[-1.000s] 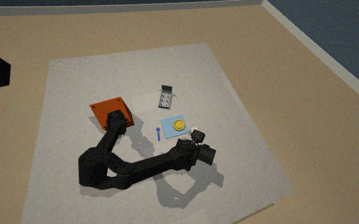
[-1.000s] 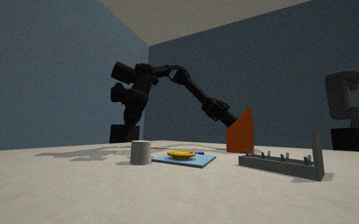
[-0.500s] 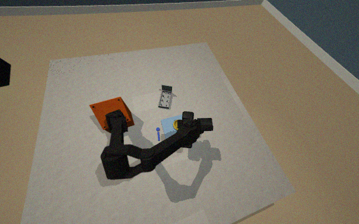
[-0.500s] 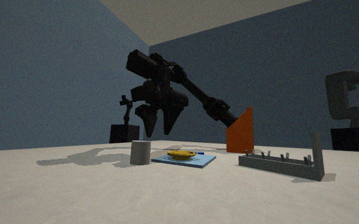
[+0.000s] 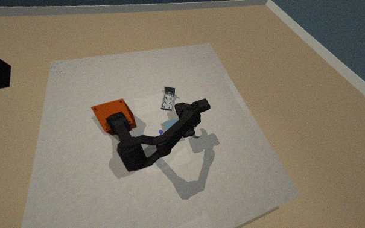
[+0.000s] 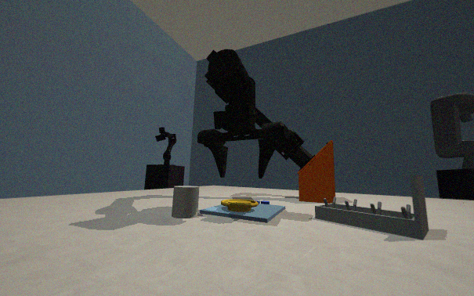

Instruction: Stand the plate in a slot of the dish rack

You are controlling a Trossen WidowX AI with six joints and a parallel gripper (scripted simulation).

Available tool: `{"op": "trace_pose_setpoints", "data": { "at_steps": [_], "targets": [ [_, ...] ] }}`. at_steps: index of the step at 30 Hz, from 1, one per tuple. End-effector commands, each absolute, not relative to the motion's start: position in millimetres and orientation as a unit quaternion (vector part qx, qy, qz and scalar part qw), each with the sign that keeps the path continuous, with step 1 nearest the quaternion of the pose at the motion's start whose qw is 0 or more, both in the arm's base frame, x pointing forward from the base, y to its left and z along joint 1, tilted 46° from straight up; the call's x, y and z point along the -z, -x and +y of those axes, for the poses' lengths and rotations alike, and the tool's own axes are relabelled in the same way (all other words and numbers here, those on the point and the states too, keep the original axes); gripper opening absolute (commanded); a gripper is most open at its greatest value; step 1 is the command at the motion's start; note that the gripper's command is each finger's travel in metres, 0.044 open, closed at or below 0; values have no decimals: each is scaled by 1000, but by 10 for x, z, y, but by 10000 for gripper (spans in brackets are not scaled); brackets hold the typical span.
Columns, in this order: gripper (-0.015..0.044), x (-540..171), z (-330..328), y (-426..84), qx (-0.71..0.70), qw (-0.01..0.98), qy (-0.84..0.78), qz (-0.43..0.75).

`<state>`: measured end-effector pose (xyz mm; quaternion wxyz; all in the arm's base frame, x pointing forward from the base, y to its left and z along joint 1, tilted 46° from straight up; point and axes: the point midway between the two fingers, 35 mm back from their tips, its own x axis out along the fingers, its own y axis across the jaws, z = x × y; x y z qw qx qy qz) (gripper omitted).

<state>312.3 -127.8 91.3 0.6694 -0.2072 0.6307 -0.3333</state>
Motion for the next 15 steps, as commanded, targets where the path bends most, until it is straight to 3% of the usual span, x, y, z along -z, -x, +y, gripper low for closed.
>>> {"op": "trace_pose_setpoints", "data": {
  "at_steps": [1, 15],
  "targets": [
    [400, -902, -1284, -3106, 333, 663, 215, 635],
    [400, -755, -1430, -3109, 332, 662, 214, 636]
  ]
}}
